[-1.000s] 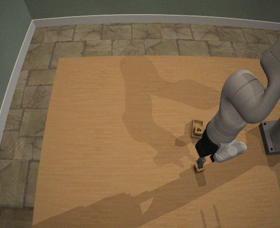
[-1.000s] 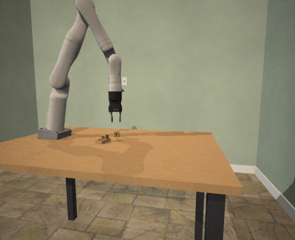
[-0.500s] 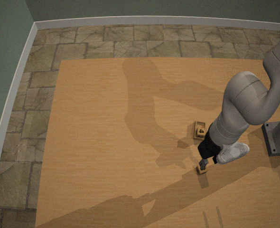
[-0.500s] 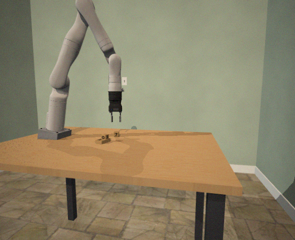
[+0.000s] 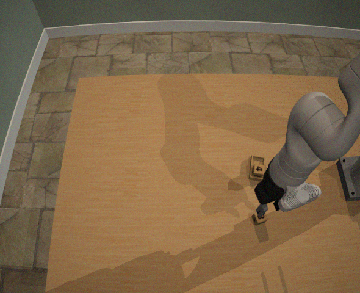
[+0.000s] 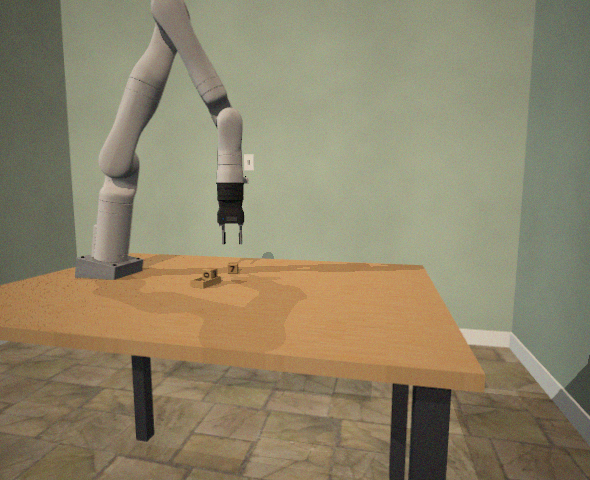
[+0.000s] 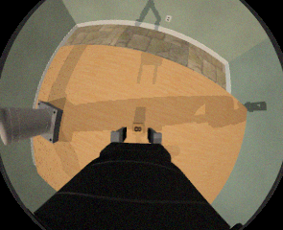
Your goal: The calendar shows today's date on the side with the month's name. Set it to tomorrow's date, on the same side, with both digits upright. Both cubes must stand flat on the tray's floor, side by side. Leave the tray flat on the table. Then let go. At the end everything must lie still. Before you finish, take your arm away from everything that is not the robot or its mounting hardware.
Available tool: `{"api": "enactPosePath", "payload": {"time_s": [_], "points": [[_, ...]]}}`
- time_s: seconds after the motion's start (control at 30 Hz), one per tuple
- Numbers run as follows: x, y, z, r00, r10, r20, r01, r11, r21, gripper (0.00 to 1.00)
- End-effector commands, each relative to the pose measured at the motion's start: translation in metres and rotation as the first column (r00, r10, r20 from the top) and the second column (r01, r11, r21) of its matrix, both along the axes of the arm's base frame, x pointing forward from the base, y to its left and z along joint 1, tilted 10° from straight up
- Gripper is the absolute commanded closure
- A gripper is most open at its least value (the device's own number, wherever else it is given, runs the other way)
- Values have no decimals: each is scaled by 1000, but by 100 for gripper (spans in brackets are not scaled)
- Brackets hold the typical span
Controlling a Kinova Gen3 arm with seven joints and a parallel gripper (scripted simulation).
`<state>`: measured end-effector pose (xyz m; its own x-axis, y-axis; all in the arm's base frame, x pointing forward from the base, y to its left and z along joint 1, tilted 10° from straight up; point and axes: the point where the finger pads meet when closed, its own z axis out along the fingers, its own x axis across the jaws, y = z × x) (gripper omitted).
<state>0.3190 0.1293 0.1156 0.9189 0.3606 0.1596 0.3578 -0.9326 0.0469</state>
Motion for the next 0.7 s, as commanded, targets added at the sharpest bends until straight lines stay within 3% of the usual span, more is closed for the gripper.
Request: {"api": "enactPosePath", "payload": {"time_s": [0.0,0.67], "points": [[0,0,0,1000,0,1,0,1000,1,13],[2,0,-8,1000,0,1,0,1000,0,13]]}}
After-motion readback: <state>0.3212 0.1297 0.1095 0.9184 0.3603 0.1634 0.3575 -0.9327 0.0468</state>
